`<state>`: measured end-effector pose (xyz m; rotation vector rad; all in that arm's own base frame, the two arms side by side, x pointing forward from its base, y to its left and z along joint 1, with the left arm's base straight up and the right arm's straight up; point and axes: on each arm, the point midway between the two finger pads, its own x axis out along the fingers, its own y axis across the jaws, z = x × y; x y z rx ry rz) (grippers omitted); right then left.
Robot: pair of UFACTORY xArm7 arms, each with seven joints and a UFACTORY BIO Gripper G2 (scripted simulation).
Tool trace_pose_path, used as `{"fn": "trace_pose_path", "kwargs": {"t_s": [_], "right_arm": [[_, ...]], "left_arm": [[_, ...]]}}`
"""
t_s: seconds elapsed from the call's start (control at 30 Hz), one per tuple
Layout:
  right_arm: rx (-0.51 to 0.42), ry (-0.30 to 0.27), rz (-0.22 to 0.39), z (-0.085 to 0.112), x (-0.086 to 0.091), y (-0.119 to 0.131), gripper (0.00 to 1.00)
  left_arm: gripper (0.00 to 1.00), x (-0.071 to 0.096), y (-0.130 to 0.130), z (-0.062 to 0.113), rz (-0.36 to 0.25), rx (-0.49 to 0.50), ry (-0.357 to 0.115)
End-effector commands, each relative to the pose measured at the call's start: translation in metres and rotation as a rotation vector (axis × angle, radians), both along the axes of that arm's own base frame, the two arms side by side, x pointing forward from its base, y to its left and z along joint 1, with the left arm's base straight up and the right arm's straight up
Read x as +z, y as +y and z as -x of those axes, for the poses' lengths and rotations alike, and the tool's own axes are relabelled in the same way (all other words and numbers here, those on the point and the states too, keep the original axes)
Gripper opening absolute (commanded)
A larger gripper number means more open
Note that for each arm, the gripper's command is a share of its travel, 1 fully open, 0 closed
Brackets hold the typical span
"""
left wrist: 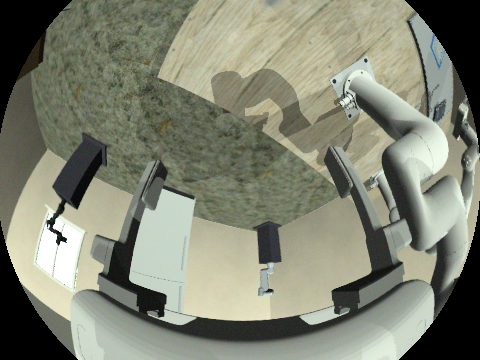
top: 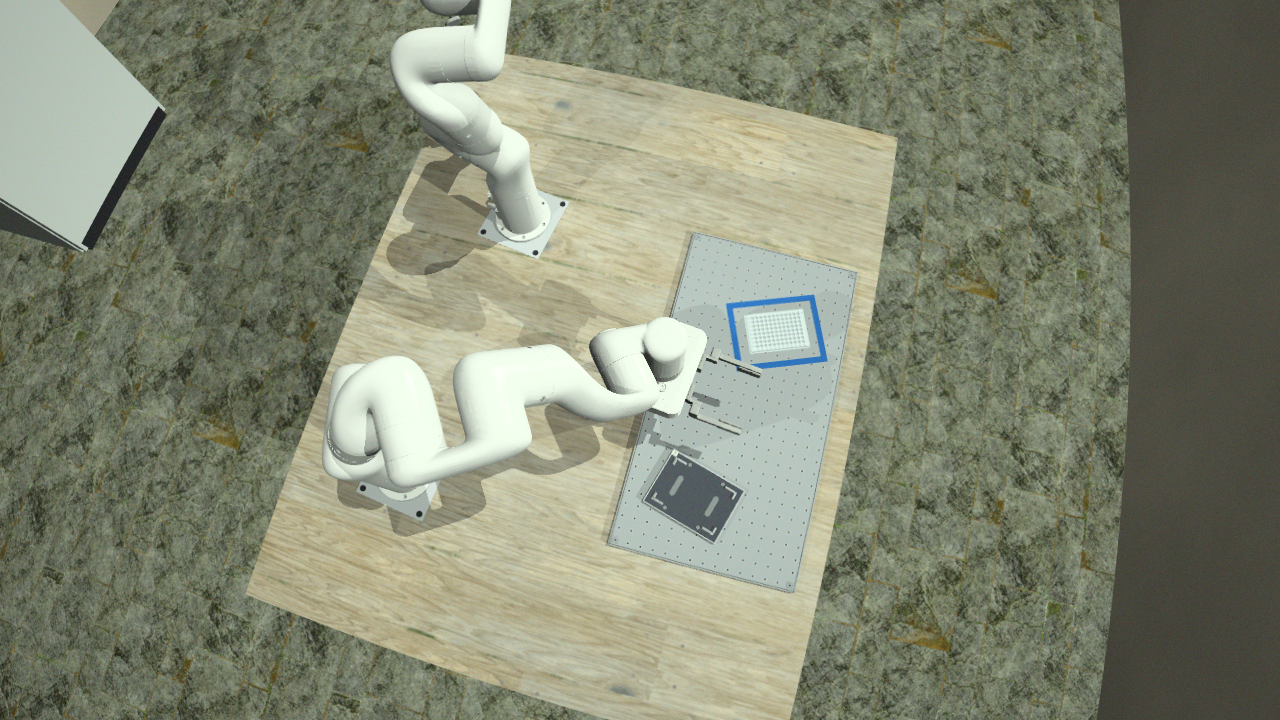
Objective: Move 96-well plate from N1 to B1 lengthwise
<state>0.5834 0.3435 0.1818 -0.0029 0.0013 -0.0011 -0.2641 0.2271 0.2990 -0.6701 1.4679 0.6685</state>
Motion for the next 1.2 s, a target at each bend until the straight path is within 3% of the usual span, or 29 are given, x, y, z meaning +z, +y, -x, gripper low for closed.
{"fn": "trace_pose_path", "kwargs": {"t_s": [0.0, 1.17], "right_arm": [[0.001, -0.005, -0.005, 0.002, 0.011, -0.021, 0.37], [0.001, -0.005, -0.004, 0.025, 0.06, -0.166, 0.37]], "left_arm": [[1.0, 0.001, 0.001, 0.0, -0.003, 0.0, 0.001], [1.0, 0.001, 0.001, 0.0, -0.003, 0.0, 0.001]]}}
